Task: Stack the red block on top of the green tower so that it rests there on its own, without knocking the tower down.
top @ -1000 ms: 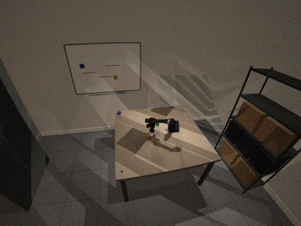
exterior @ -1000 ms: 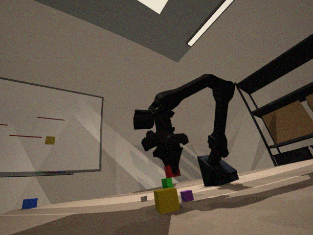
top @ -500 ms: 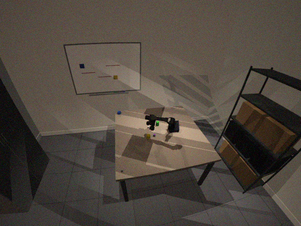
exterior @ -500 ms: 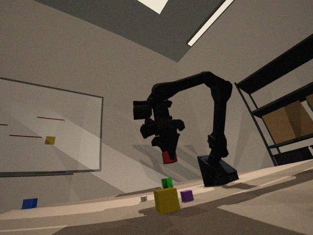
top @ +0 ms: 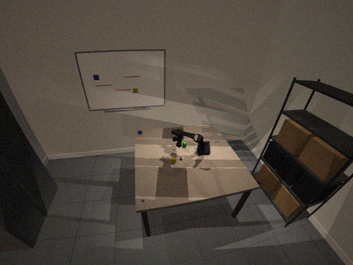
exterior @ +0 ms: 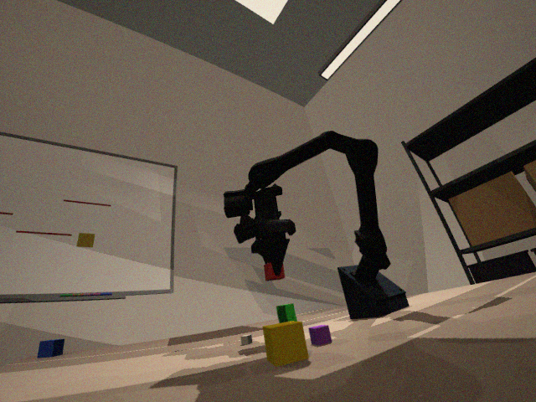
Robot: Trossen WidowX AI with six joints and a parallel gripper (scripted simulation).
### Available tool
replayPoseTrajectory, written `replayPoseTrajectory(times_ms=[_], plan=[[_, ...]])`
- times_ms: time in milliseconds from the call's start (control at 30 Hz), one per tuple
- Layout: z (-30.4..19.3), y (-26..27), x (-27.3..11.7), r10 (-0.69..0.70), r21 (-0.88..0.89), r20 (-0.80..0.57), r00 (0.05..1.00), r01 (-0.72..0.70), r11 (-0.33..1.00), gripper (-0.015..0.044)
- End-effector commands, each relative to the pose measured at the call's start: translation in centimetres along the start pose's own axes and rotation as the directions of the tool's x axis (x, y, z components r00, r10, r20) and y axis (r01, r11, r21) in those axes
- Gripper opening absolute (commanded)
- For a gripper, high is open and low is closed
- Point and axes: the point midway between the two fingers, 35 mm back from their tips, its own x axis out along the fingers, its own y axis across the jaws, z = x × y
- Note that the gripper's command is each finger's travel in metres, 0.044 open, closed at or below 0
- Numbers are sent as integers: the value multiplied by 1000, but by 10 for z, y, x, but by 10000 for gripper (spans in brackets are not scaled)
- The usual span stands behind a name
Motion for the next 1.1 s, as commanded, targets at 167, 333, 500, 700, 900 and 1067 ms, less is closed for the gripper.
replayPoseTrajectory(times_ms=[167,333,500,700,900,1067], plan=[[-17,-70,1,-11,1,-7,1000,11,1000,0],[-31,-103,3,-5,0,-12,1000,5,1000,0],[-48,-133,7,6,-4,-17,1000,-6,1000,0],[-61,-156,11,19,-8,-21,1000,-19,1000,0],[-61,-158,25,19,-8,-21,1000,-19,1000,0],[-61,-159,30,19,-9,-21,1000,-20,1000,0]])
